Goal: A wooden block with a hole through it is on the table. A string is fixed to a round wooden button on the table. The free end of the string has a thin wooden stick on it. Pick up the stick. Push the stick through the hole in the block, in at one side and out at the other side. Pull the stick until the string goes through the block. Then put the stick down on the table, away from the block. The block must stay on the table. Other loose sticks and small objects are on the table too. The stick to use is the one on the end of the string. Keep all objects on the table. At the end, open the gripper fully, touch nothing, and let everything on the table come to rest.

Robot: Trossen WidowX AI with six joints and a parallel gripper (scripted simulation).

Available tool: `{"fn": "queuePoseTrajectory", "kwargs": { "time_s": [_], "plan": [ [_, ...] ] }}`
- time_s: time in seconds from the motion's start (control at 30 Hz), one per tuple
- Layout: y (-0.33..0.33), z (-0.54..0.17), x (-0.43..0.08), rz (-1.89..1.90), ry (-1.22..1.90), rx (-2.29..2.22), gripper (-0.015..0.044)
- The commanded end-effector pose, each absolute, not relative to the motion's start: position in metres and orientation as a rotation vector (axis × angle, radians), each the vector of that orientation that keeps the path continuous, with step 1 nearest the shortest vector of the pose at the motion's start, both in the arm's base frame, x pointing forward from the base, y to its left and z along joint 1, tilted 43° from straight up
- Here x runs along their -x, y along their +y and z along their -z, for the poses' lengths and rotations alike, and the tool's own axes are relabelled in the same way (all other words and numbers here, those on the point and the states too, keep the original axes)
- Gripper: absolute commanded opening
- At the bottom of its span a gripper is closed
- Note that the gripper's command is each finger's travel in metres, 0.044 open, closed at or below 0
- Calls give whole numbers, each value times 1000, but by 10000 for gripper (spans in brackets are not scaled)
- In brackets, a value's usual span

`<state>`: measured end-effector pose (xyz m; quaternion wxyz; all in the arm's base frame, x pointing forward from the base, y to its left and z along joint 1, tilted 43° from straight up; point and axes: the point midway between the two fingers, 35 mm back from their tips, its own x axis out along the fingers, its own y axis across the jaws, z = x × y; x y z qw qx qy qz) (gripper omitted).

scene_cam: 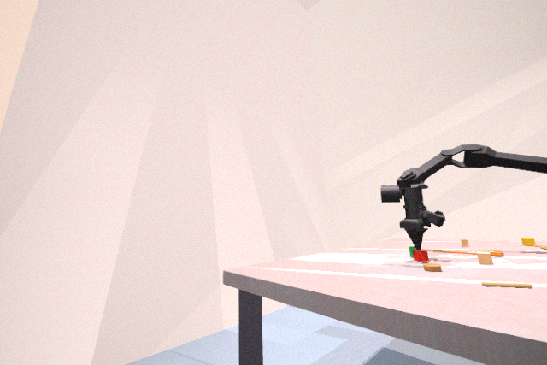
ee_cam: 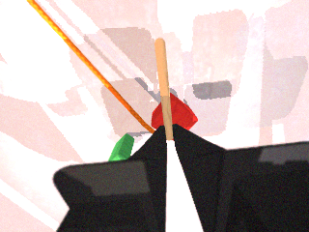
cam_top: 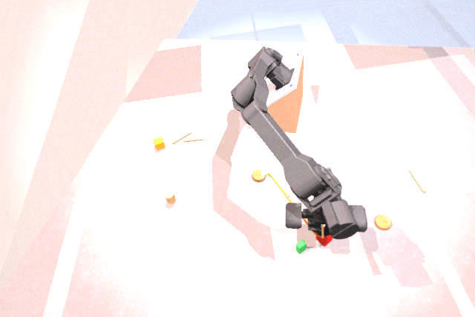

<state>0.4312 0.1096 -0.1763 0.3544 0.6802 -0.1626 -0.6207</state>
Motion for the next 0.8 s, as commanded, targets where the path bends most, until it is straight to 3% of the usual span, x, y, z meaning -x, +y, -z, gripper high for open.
{"fn": "queuePoseTrajectory", "kwargs": {
  "time_s": [0.0, 0.77],
  "plan": [
    [98, 191, -422, 1647, -417, -1723, 0],
    [98, 191, -422, 1640, -414, -1729, 0]
  ]
}}
